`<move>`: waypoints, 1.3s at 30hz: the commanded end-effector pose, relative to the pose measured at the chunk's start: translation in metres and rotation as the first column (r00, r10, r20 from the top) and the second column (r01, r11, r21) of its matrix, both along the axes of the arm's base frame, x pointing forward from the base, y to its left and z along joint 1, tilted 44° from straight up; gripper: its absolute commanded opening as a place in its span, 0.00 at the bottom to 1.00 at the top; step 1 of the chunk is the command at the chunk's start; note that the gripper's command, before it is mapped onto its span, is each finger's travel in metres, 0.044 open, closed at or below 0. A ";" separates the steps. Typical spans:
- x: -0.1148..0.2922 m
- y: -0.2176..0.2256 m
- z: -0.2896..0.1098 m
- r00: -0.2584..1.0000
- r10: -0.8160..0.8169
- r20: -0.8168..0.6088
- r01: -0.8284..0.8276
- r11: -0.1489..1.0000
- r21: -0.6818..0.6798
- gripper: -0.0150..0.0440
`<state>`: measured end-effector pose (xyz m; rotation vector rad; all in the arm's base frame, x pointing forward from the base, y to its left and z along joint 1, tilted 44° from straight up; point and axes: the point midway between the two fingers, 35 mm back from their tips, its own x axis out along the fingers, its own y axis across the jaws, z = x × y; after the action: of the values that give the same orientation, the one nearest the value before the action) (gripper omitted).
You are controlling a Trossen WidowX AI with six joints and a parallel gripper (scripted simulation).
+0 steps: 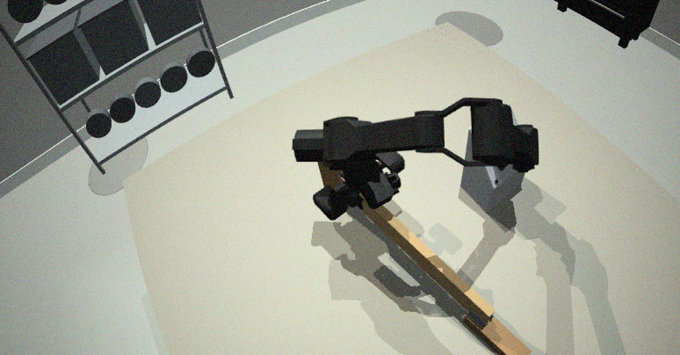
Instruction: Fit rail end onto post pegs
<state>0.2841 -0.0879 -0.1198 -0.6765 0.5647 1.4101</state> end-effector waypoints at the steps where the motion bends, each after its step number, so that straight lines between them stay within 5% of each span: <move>1: 0.001 -0.005 0.000 1.000 -0.005 0.007 0.005 1.000 -0.010 0.25; 14: 0.001 -0.005 0.000 1.000 -0.005 0.007 0.005 1.000 -0.010 0.25; 31: 0.000 0.000 0.000 1.000 0.000 0.000 0.000 1.000 0.000 1.00; 39: -0.002 0.001 0.027 1.000 -0.003 0.004 0.003 1.000 -0.006 1.00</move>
<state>0.2820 -0.0864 -0.1113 -0.6696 0.5660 1.4123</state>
